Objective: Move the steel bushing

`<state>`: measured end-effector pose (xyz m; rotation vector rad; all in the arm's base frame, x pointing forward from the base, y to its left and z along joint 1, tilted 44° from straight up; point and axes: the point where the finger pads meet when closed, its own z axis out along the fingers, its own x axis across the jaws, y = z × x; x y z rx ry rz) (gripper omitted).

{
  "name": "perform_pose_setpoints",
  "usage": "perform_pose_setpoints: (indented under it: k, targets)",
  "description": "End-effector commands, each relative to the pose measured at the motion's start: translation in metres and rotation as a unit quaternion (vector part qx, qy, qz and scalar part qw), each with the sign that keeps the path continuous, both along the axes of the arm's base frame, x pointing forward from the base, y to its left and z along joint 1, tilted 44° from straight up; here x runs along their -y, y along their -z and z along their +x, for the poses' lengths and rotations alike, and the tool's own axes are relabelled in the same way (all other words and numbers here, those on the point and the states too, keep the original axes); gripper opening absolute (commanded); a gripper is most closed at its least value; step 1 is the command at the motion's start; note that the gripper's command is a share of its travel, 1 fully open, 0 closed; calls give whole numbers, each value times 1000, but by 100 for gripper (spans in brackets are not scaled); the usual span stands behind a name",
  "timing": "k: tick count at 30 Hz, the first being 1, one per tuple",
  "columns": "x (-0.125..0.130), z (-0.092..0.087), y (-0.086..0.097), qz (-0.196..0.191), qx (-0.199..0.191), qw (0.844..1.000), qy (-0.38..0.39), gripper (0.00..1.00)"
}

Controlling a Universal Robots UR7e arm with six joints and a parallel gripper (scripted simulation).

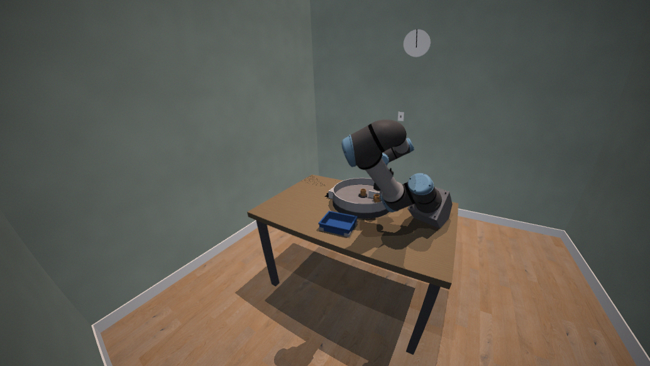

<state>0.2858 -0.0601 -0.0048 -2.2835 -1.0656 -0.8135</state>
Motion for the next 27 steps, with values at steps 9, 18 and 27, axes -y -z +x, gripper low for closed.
perform_pose_setpoints:
  k: [9, 18, 27]
  targets:
    - [6, -2, -5, -2, 1, 1000, 0, 0]
    - [10, -2, -7, -5, 2, 1000, 2, 0]
    - [10, -2, -7, -5, 2, 1000, 2, 0]
